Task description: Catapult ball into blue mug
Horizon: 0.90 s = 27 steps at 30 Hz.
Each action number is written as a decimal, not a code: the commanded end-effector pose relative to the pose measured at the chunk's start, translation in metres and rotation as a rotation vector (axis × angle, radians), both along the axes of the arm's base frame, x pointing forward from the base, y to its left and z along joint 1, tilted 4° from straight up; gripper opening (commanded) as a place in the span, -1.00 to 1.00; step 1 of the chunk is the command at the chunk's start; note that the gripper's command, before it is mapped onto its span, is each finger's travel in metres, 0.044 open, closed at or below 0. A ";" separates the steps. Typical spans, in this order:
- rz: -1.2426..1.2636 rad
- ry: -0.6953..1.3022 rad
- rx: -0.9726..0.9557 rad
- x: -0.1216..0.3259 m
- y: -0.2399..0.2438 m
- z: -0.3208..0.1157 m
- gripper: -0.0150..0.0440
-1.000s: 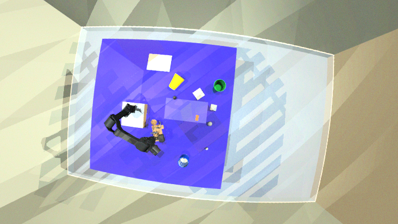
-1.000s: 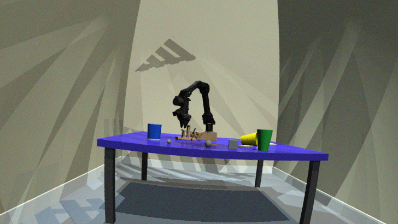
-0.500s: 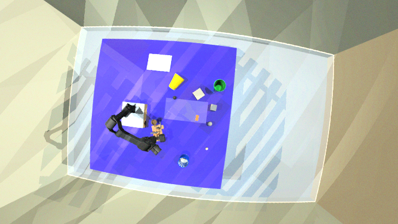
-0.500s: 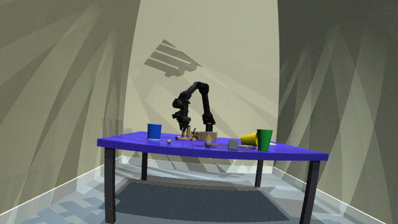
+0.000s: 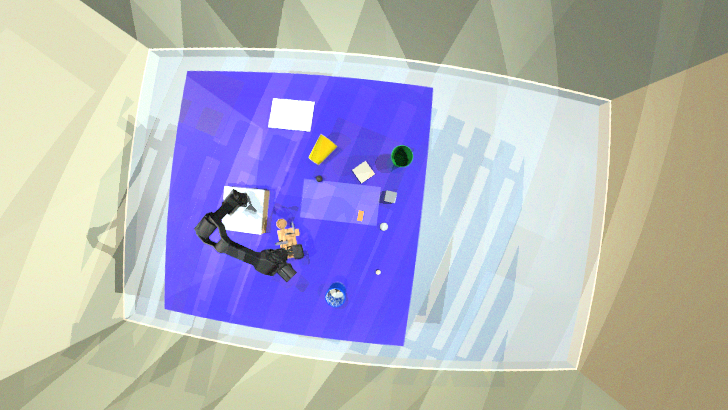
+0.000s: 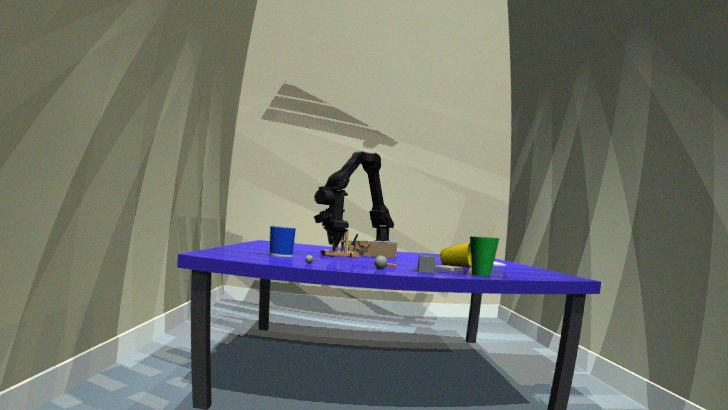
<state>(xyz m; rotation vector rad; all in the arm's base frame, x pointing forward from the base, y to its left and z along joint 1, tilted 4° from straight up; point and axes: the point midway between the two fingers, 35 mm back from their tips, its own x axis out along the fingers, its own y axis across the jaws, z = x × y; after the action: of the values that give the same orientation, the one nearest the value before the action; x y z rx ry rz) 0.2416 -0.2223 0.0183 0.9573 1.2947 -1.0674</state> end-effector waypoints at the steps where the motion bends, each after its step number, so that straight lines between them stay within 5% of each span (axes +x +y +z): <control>1: 0.006 0.000 0.003 -0.001 0.000 -0.008 1.00; 5: 0.006 0.000 0.003 -0.001 0.000 -0.010 1.00; 17: 0.000 0.002 0.001 -0.001 0.000 -0.007 -0.07; 23: 0.000 0.002 0.001 -0.001 0.000 -0.004 -0.27; 27: 0.000 0.002 0.002 0.000 0.003 0.040 -0.49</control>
<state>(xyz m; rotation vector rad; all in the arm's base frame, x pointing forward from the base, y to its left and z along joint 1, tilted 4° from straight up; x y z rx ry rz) 0.2365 -0.2173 0.0223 0.9624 1.3401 -1.0685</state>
